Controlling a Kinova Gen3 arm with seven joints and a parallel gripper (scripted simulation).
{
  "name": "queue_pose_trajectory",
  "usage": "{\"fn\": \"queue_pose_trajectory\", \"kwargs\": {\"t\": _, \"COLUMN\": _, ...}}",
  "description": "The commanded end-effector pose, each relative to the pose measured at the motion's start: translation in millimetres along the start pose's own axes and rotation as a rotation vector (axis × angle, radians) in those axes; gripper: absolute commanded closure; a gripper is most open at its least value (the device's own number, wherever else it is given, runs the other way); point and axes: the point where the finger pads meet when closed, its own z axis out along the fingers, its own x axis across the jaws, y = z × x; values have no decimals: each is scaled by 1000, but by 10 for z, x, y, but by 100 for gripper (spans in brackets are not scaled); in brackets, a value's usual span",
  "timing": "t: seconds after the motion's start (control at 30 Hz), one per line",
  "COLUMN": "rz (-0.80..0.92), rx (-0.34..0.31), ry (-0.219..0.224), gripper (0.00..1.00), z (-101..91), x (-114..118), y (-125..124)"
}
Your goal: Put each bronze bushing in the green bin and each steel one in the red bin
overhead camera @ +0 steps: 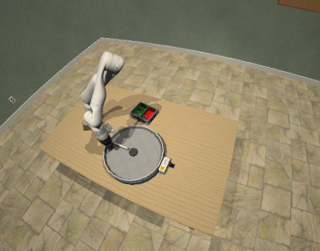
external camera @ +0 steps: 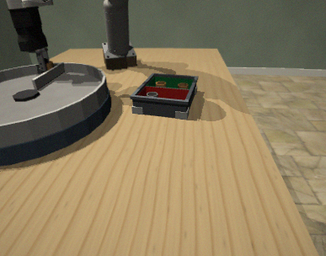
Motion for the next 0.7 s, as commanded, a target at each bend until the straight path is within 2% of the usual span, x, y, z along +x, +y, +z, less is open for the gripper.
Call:
{"fn": "queue_pose_trajectory", "kwargs": {"t": 0.0, "rz": -1, "rx": 0, "ry": 3, "gripper": 100, "z": -21, "x": 10, "y": -2}}
{"fn": "queue_pose_trajectory", "kwargs": {"t": 0.67, "rz": -1, "rx": 0, "ry": 3, "gripper": 100, "z": -69, "x": 10, "y": -2}}
